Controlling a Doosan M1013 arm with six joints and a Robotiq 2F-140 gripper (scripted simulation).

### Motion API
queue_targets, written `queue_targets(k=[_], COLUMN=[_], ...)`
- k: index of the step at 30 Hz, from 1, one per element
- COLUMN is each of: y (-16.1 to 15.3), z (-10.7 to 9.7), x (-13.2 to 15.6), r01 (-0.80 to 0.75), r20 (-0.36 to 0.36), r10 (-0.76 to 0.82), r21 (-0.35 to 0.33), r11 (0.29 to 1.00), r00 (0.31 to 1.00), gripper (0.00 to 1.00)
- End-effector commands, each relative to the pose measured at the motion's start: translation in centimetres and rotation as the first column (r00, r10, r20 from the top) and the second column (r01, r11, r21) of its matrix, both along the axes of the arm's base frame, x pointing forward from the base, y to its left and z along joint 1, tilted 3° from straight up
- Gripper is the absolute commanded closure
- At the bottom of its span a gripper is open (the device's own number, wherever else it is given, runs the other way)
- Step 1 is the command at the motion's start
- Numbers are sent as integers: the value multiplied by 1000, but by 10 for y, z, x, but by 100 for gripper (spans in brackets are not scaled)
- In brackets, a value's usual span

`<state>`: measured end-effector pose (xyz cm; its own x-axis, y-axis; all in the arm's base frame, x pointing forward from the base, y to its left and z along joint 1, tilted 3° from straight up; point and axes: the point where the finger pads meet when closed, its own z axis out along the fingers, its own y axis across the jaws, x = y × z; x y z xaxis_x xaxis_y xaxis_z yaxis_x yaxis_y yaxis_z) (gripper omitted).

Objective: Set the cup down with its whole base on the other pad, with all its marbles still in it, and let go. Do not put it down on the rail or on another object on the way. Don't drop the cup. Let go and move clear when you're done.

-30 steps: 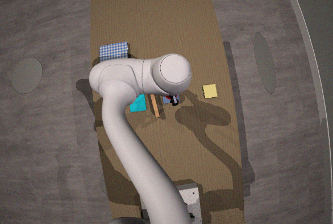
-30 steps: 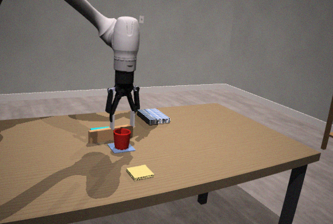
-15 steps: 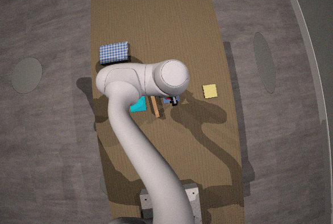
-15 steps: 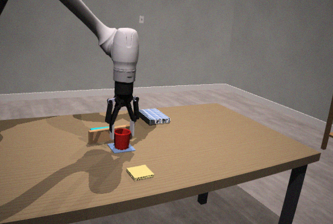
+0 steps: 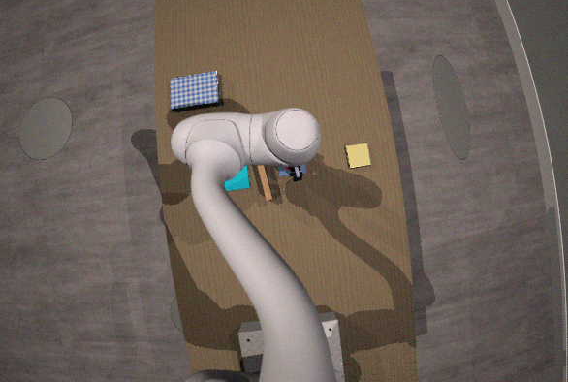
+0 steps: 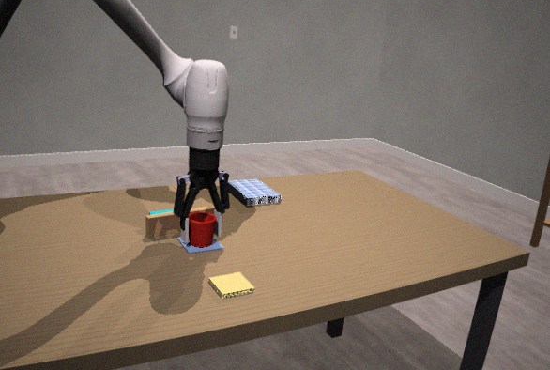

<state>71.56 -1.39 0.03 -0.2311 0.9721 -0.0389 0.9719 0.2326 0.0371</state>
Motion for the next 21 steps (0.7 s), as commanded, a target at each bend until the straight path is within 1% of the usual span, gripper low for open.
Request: queue_targets(k=[1, 21], y=[0, 0], z=[-3, -4], x=[0, 0], r01=[0, 0], r20=[0, 0], r10=[0, 0], r21=[0, 0], r11=[1000, 1000], r00=[1000, 1000], gripper=[41, 42])
